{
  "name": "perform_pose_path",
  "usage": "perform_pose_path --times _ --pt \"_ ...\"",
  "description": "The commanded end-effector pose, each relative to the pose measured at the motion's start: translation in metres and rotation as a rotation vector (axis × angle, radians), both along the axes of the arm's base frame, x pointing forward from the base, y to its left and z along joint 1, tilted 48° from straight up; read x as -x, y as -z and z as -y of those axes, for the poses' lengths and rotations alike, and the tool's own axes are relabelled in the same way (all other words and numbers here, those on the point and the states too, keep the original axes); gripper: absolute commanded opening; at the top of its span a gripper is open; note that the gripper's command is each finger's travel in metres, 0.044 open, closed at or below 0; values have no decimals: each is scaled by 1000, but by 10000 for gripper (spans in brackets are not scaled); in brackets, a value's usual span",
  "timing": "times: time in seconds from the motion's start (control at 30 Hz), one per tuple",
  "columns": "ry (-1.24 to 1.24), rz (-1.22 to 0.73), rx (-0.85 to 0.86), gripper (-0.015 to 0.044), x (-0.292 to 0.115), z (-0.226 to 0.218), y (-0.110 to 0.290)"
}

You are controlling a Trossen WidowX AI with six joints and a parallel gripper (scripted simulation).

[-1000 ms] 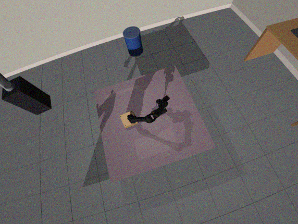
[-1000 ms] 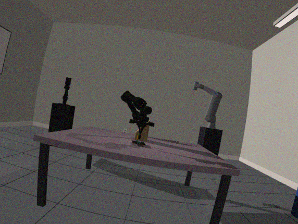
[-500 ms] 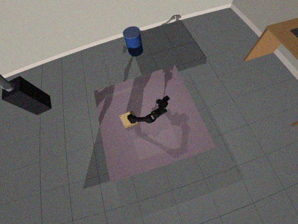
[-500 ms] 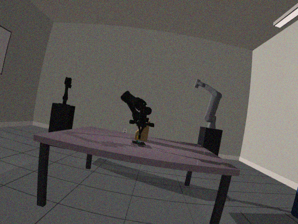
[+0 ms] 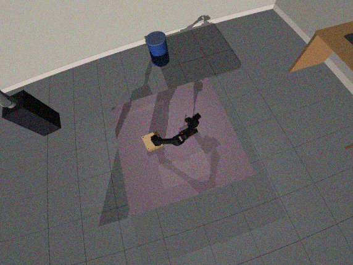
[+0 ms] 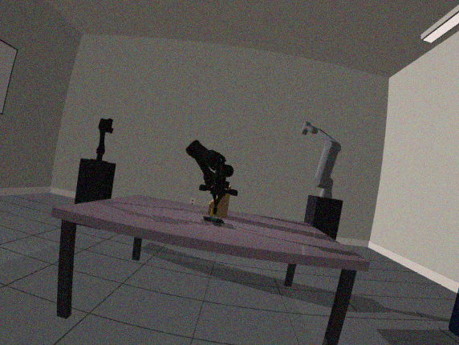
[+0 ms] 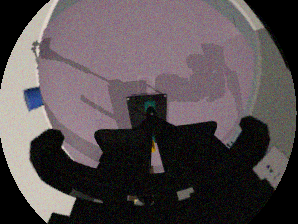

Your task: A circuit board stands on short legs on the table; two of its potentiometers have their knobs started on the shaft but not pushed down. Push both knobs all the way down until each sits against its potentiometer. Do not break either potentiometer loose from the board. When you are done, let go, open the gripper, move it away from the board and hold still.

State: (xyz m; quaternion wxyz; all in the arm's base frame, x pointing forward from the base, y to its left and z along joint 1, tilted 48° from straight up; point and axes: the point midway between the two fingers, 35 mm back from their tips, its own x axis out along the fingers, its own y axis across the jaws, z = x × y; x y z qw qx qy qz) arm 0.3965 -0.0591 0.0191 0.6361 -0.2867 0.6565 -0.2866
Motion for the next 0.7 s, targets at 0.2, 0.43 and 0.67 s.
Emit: perform_pose_path --times 0.2,0.43,0.67 --pt "-3 -1 4 0 0 4 3" --pt "-3 -1 4 0 0 5 4" --pt "-3 -1 4 0 0 8 6"
